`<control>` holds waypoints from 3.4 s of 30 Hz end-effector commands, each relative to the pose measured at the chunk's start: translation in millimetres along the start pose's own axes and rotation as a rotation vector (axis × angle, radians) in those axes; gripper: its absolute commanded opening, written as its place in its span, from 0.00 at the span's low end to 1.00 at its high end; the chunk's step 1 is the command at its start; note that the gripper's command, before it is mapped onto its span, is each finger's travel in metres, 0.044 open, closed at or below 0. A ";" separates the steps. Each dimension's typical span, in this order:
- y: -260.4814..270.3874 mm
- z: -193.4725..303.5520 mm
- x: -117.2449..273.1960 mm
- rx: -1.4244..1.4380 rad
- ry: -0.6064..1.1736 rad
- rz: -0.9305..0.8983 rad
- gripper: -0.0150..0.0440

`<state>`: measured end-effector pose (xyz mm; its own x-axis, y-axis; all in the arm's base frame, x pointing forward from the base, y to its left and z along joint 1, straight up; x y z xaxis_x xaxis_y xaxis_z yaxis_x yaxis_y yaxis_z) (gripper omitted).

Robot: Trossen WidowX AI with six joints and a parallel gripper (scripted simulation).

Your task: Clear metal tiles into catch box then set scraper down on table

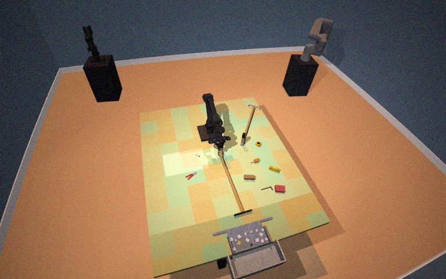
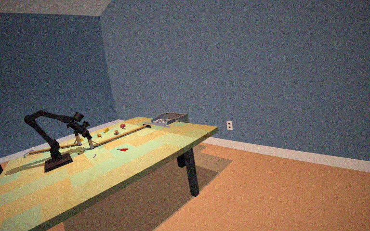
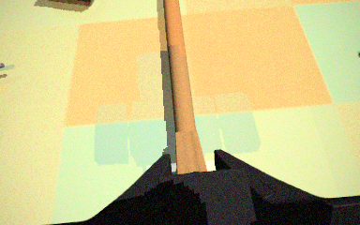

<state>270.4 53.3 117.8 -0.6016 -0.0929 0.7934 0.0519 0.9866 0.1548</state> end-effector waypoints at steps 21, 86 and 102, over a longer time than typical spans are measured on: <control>-33.8 -5.2 4.1 0.000 -0.011 -0.001 0.25; -49.4 -65.1 -24.6 -0.005 -0.028 0.010 0.25; -45.4 -84.1 -41.3 -0.008 -0.030 0.015 0.25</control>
<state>350.5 0.3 121.6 -0.6069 -0.0793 0.7908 0.0636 0.9870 0.1479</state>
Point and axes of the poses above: the point midway between the two fingers, 35 mm back from their tips, its own x axis back along the fingers, its own y axis across the jaws, z = x × y, the point moved 2 cm from there along x, back along the fingers, and after that the axes turned 14 degrees about -x, right-handed, at the moved point
